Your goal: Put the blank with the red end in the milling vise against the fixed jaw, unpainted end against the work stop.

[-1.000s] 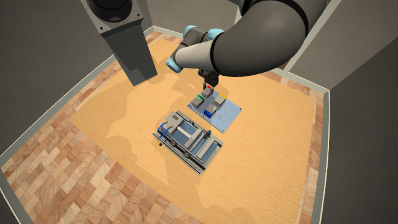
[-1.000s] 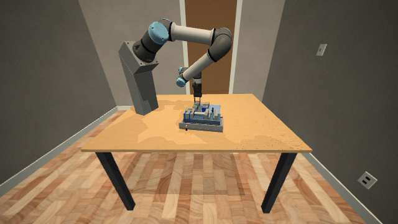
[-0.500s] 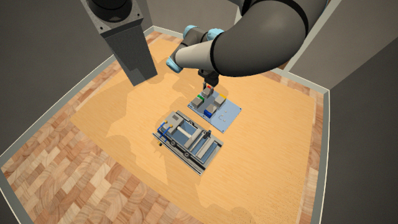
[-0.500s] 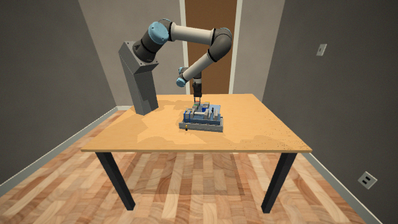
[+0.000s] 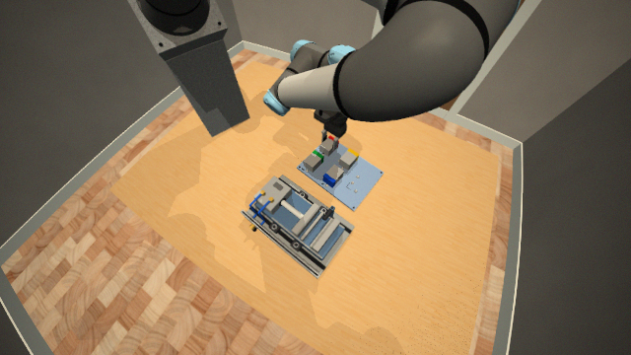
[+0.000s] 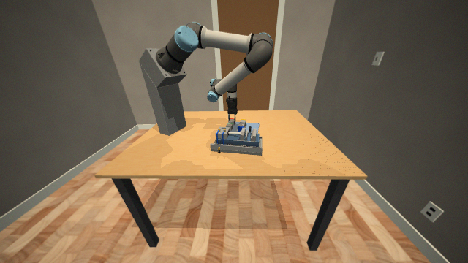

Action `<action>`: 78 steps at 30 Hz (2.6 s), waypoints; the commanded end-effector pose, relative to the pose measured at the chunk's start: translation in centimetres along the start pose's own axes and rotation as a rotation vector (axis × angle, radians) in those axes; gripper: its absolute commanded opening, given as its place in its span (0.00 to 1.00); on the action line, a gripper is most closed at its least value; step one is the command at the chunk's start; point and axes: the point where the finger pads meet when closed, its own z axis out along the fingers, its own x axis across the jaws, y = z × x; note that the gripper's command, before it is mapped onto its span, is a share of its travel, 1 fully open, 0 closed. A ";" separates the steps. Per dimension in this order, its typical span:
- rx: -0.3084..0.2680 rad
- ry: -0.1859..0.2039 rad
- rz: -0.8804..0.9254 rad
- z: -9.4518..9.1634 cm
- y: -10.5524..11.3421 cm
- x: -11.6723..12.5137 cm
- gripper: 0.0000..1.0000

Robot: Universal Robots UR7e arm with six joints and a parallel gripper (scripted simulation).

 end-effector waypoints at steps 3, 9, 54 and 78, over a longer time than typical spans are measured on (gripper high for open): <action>0.000 -0.001 0.000 0.0 0.0 0.0 0.00; 0.000 -0.001 0.000 0.0 0.0 0.0 0.00; -0.001 -0.001 0.000 -8.9 0.0 0.0 0.00; -0.001 -0.001 0.000 -13.3 0.0 0.0 0.00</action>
